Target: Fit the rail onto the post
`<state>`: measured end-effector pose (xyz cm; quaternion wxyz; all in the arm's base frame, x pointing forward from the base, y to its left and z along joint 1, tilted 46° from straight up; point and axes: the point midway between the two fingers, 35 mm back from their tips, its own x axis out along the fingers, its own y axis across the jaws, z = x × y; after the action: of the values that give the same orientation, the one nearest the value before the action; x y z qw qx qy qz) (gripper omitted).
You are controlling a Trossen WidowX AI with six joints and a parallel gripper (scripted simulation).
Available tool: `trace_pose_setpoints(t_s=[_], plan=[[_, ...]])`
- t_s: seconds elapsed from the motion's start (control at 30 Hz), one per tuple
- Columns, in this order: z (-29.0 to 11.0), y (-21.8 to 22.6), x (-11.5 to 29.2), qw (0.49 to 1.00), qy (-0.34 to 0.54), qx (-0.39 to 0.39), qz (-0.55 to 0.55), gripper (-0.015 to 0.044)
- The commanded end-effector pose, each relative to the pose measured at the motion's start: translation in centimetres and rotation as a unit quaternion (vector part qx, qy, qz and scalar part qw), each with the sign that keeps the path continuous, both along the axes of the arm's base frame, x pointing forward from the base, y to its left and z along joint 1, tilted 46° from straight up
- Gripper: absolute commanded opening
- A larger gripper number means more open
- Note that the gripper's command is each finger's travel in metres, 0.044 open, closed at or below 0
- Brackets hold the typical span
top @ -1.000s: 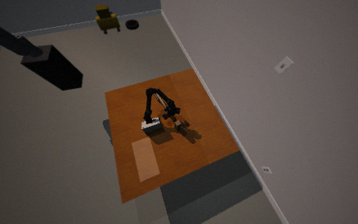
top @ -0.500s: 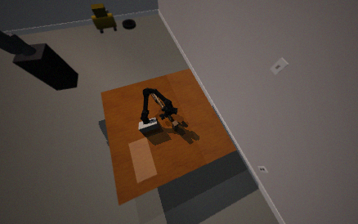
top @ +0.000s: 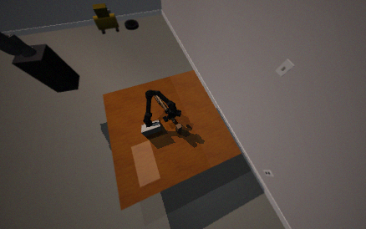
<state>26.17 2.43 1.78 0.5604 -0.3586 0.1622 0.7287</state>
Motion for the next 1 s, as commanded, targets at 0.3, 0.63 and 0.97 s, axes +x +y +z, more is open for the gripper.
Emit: trace_pose_setpoints(t_s=[0.3,0.63,0.97], plan=[[0.61,-0.59,0.31,1.000,-0.005,0.000,-0.003,0.0000],[0.31,-0.30,0.24,1.000,-0.005,0.000,-0.003,0.0000],[0.36,-0.41,0.16,1.000,-0.005,0.000,-0.003,0.0000]])
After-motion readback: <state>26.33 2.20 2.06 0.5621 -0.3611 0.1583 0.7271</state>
